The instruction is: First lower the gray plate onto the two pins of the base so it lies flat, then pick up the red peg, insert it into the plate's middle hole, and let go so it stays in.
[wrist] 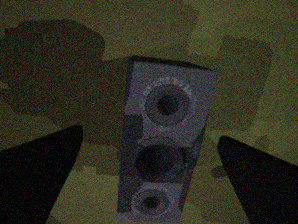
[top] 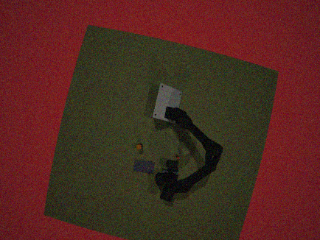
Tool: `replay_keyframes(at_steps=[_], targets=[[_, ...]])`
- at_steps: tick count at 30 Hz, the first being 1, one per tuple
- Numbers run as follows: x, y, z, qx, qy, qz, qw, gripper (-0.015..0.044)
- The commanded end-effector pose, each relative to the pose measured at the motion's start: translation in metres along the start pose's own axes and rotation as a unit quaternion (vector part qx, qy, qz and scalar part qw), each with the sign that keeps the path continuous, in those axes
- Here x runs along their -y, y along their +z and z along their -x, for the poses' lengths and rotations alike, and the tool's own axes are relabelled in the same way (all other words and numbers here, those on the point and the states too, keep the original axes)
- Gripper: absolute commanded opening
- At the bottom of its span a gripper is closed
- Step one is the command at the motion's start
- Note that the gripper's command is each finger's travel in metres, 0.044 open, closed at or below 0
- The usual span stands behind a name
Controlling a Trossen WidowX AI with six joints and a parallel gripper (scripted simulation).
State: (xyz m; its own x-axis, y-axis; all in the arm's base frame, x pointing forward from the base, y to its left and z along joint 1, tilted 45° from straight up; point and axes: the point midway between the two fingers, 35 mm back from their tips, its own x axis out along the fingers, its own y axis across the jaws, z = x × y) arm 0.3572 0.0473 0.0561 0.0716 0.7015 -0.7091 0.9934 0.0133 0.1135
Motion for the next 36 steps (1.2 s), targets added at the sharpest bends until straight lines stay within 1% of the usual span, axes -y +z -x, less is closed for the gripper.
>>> replay_keyframes(at_steps=[1, 10, 22, 36], targets=[[0.001, 0.000, -0.007, -0.003, 0.000, -0.005, 1.000, 0.0440], [0.002, -0.001, -0.019, -0.003, 0.000, -0.007, 1.000, 0.0440], [0.002, -0.001, -0.019, -0.003, 0.000, -0.007, 1.000, 0.0125], [0.002, -0.001, -0.019, -0.003, 0.000, -0.007, 1.000, 0.0032]])
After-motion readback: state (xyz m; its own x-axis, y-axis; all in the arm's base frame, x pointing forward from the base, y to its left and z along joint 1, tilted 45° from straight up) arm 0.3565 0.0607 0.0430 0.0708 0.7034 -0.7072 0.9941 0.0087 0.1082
